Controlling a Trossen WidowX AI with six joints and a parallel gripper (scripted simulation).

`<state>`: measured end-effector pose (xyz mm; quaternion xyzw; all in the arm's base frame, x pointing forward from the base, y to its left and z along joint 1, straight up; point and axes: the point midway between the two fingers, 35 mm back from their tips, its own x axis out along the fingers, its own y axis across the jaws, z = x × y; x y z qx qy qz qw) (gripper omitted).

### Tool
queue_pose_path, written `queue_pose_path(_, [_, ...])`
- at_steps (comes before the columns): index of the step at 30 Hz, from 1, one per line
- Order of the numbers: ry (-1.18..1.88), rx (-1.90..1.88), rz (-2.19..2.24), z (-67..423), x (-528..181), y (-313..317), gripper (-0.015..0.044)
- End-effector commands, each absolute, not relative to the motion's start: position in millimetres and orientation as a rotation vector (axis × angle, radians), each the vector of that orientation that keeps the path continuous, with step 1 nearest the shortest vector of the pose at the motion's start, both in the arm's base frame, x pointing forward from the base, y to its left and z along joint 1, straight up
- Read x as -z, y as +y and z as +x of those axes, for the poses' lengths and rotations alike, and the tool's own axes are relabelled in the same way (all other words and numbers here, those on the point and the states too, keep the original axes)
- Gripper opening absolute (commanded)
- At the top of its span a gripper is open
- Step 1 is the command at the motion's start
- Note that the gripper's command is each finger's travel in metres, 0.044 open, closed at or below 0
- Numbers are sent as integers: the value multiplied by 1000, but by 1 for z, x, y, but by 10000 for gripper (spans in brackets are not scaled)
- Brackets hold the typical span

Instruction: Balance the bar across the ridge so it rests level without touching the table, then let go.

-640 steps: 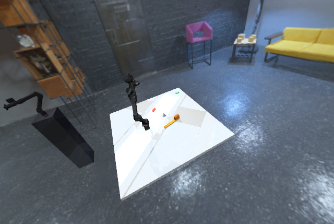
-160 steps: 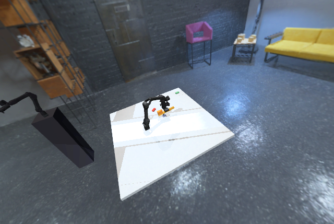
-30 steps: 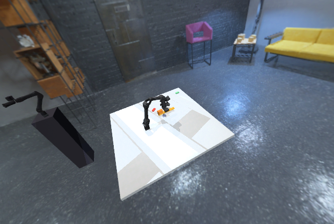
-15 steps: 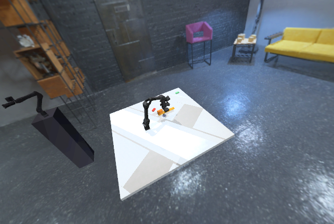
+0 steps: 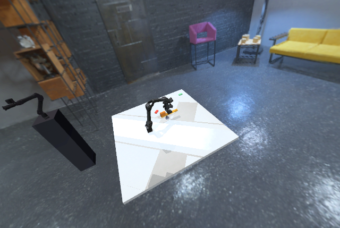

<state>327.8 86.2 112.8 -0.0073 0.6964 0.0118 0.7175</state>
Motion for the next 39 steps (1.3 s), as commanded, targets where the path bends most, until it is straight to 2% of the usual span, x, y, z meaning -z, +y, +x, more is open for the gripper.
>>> queue_pose_path(1, [1541,-26,-16,328,-113,86,0])
queue_pose_path(28, [1541,-26,-16,328,-113,86,0])
queue_pose_path(34, [1541,-26,-16,328,-113,86,157])
queue_pose_path(39, [1541,-26,-16,328,-113,86,167])
